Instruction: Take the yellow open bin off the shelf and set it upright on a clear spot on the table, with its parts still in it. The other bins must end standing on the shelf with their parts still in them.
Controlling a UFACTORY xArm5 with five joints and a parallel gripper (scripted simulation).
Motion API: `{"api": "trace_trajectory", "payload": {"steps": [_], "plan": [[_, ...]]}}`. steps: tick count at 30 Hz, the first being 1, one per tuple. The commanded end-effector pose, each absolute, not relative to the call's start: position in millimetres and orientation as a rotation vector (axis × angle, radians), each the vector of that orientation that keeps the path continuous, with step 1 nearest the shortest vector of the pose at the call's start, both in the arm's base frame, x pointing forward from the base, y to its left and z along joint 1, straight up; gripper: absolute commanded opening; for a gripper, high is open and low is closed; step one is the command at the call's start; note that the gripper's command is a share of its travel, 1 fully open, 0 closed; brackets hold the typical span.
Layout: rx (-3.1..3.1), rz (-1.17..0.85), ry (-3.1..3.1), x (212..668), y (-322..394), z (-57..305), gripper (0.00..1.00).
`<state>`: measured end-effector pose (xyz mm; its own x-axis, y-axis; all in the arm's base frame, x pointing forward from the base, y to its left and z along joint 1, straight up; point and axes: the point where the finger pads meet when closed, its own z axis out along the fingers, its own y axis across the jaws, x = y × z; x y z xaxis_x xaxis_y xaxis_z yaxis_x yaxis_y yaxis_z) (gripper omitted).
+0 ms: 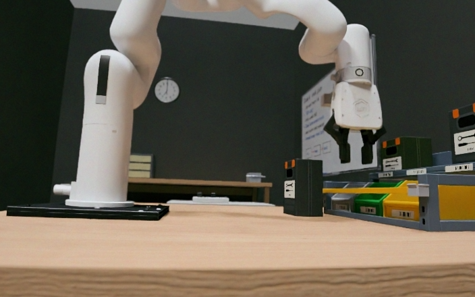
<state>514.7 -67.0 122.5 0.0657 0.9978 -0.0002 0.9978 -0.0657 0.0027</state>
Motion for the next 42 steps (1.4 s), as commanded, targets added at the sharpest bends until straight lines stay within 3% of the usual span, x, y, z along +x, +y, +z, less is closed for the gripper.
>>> {"api": "trace_trajectory", "payload": {"steps": [1, 21, 42], "plan": [[2.290, 0.011, 2.144, 516.2, -67.2, 117.1, 0.48], [2.290, 0.011, 2.145, 516.4, -67.2, 86.6, 0.48], [2.290, 0.011, 2.145, 516.4, -67.2, 81.2, 0.48]]}}
